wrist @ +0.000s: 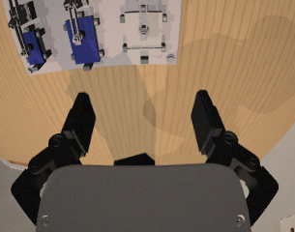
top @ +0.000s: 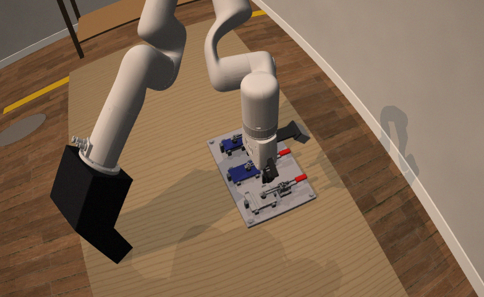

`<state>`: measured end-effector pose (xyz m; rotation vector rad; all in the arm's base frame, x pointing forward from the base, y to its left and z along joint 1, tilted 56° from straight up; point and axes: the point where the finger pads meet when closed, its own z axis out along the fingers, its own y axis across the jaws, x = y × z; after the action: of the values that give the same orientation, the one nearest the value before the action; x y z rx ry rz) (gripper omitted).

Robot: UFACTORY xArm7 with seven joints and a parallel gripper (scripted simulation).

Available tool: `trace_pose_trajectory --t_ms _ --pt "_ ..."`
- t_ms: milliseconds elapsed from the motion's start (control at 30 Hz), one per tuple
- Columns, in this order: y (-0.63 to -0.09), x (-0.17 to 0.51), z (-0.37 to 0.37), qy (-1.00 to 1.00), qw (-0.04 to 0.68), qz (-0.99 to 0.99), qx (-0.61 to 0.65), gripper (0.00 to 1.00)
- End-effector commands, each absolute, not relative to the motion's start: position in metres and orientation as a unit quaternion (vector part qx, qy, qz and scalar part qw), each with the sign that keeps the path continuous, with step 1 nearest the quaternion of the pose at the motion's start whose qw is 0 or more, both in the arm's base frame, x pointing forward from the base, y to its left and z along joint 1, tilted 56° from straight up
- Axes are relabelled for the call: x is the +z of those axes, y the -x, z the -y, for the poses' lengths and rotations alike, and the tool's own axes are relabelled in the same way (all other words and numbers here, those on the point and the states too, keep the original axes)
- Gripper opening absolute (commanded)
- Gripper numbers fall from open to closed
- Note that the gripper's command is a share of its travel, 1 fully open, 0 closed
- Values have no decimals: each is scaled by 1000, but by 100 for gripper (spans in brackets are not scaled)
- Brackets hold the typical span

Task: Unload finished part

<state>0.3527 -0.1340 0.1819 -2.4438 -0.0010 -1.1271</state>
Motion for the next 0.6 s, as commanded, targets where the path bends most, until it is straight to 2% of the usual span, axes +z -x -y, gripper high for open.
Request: trace_pose_trajectory --t_ms 0,333,367,567 --pt "-353 183 135 885 222 0 -409 100" --pt "-353 183 135 885 222 0 -409 100" --pt "-353 183 135 885 222 0 -409 47" --pt "-353 183 135 885 222 0 -409 47"
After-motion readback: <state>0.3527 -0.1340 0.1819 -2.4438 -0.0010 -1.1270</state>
